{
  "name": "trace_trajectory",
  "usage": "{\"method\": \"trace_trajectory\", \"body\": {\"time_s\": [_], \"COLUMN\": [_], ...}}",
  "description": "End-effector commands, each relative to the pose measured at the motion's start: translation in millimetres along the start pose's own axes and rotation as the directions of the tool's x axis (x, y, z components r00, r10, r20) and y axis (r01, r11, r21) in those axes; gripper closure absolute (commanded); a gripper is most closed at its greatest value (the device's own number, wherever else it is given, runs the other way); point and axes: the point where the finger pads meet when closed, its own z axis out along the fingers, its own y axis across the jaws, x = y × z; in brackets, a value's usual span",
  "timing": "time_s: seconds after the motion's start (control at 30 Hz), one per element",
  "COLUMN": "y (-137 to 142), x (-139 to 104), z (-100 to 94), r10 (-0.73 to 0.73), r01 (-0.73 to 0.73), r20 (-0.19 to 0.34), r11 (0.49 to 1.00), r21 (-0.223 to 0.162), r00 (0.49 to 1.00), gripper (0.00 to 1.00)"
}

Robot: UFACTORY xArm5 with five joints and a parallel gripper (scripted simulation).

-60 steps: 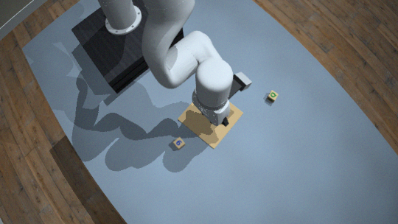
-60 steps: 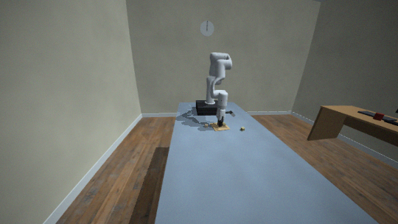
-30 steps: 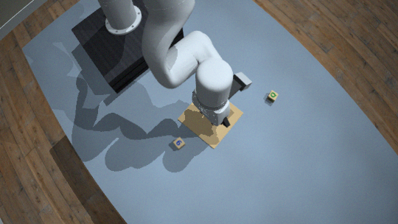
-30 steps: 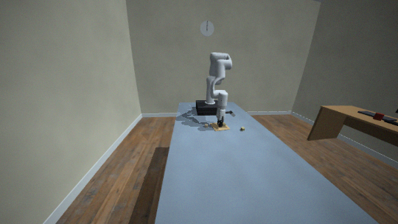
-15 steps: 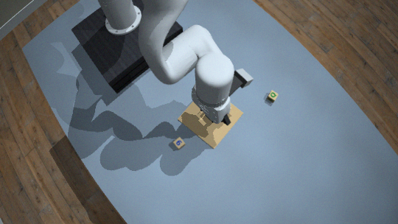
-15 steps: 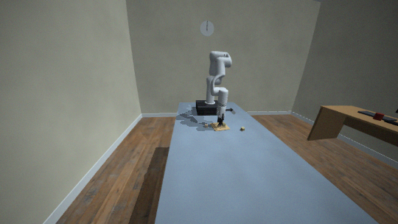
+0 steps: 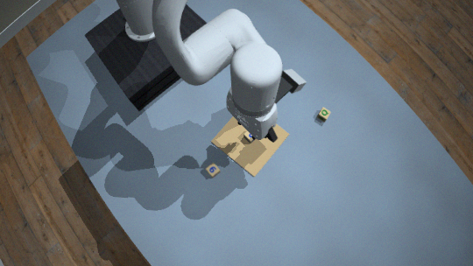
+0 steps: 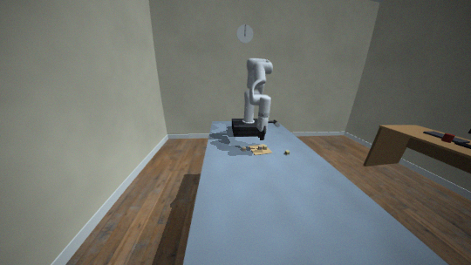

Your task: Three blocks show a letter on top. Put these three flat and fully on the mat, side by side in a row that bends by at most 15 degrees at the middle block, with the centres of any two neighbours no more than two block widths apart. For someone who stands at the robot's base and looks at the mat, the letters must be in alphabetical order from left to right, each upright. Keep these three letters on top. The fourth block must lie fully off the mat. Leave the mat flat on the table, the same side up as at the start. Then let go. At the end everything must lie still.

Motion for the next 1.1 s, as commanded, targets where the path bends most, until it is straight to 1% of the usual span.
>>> {"method": "trace_trajectory", "body": {"time_s": [0.0,0.07,0.1,0.77,0.8,0.83,0.87,0.9,0.97,1.03,1.07], "y": [1,1,1,1,6,17,32,40,50,50,65], "x": [0,0,0,1,6,19,40,53,71,71,101], "z": [-5.1,-5.4,-5.4,-5.4,-5.4,-5.4,-5.0,-4.5,-3.7,-3.7,-2.1], "r10": [0.0,0.0,0.0,-0.001,-0.01,-0.03,-0.059,-0.077,-0.101,-0.101,-0.137], "r01": [0.0,0.0,0.0,0.001,0.01,0.03,0.059,0.077,0.101,0.101,0.137], "r20": [0.0,0.0,0.0,0.0,0.0,0.0,0.0,0.0,0.0,0.0,0.0], "r11": [1.0,1.0,1.0,1.0,1.0,1.0,0.998,0.997,0.995,0.995,0.991], "r21": [-0.002,-0.002,-0.002,-0.002,-0.002,-0.002,-0.003,-0.003,-0.004,-0.004,-0.004], "r00": [1.0,1.0,1.0,1.0,1.0,1.0,0.998,0.997,0.995,0.995,0.991], "gripper": [0.58,0.58,0.0,0.0,0.0,0.0,0.0,0.0,0.0,0.0,0.0]}}
